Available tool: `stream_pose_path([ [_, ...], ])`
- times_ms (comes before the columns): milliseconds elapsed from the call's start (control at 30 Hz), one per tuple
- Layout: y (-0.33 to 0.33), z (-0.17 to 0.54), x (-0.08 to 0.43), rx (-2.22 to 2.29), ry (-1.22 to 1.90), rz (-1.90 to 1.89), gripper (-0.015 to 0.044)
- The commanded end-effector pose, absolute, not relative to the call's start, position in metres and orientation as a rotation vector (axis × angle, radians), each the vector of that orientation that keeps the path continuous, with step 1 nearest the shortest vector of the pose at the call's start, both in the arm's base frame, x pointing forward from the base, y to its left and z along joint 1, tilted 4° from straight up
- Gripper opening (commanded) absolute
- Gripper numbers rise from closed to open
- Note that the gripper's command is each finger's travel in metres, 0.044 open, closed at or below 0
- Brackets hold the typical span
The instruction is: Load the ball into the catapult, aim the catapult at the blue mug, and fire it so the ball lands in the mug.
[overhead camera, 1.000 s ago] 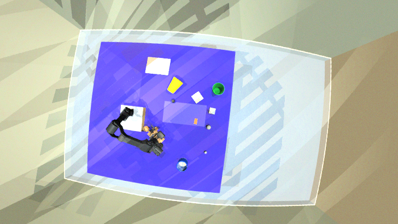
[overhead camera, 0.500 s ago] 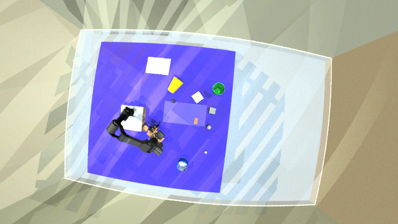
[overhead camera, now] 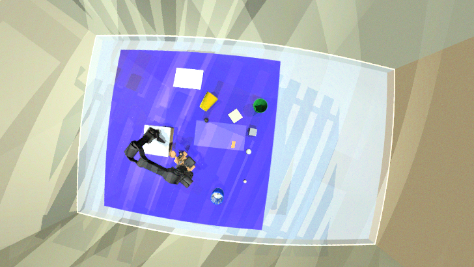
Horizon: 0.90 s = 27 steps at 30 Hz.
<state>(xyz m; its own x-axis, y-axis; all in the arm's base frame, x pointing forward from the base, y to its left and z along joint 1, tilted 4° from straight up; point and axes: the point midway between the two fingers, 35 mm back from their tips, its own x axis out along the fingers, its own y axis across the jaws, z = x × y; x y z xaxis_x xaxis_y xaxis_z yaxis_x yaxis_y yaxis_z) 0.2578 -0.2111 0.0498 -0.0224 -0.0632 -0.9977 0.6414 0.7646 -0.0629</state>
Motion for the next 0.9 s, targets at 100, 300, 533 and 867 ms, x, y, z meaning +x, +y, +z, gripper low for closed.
stream_pose_path([
  [100, -0.212, 0.040, 0.258, 0.494, 1.496, -0.601, 0.0000],
  [300, -0.213, 0.030, 0.258, 0.494, 1.496, -0.601, 0.0000],
  [533, -0.213, 0.019, 0.258, 0.494, 1.496, -0.600, 0.0000],
  [867, -0.213, 0.013, 0.257, 0.498, 1.504, -0.603, 0.0000],
])
